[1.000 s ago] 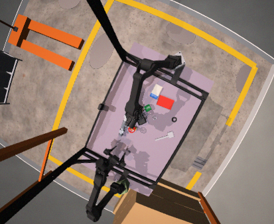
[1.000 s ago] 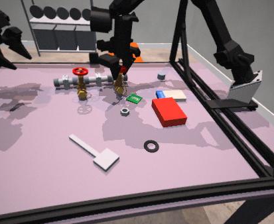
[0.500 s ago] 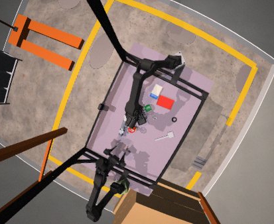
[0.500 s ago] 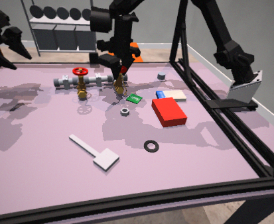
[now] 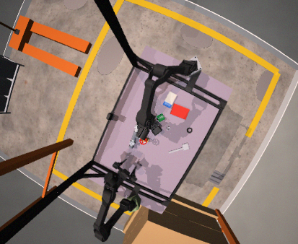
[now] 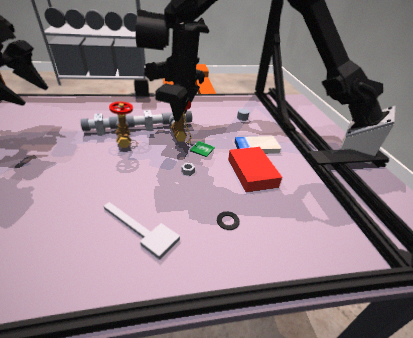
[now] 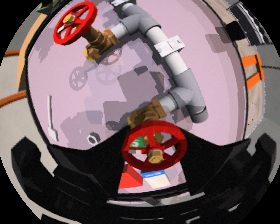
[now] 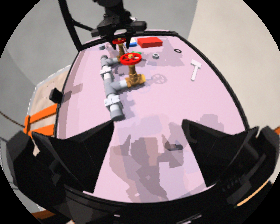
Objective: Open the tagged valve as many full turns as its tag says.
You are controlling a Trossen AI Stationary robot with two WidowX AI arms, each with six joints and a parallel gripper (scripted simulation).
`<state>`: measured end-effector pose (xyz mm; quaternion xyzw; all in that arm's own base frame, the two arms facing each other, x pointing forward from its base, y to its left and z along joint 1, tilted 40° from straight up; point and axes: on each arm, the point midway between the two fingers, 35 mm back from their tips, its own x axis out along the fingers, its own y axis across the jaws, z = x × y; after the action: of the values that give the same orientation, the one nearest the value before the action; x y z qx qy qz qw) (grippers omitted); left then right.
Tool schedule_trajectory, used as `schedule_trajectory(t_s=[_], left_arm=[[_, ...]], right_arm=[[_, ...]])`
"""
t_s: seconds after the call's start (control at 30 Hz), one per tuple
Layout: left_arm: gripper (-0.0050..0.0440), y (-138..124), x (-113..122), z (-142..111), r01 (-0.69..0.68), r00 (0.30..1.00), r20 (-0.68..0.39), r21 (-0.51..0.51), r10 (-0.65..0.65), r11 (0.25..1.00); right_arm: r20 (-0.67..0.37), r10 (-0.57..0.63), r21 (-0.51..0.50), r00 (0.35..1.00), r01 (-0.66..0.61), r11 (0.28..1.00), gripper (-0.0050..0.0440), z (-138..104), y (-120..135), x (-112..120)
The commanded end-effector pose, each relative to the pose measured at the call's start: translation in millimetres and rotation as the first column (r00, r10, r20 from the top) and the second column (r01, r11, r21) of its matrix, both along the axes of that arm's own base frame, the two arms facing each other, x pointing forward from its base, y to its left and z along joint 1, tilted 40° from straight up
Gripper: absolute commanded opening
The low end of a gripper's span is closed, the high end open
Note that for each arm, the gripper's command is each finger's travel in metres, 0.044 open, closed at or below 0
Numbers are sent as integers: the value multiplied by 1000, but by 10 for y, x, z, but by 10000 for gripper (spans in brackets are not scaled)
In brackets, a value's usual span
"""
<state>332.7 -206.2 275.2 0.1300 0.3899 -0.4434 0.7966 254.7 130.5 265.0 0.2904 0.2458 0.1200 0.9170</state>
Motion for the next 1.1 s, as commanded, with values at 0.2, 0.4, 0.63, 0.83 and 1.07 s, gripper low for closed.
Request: schedule_trajectory(t_s=[0.2, 0.4, 0.63, 0.83, 1.07], left_arm=[[0, -3, -2, 1, -386, 882, -329, -92, 338, 918], [0, -4, -3, 2, -565, 742, -488, -86, 460, 821], [0, -6, -3, 4, -764, 488, -673, -22, 556, 644], [0, -7, -3, 5, -848, 321, -755, 39, 572, 528], [0, -8, -2, 5, -897, 180, -806, 100, 563, 430]], right_arm=[[0, 0, 0, 1000, 0, 1000, 400, 0, 0, 0], [0, 0, 0, 1000, 0, 1000, 400, 0, 0, 0], [0, 0, 0, 1000, 0, 1000, 400, 0, 0, 0], [0, 0, 0, 1000, 0, 1000, 400, 0, 0, 0], [0, 0, 0, 1000, 0, 1000, 400, 0, 0, 0]])
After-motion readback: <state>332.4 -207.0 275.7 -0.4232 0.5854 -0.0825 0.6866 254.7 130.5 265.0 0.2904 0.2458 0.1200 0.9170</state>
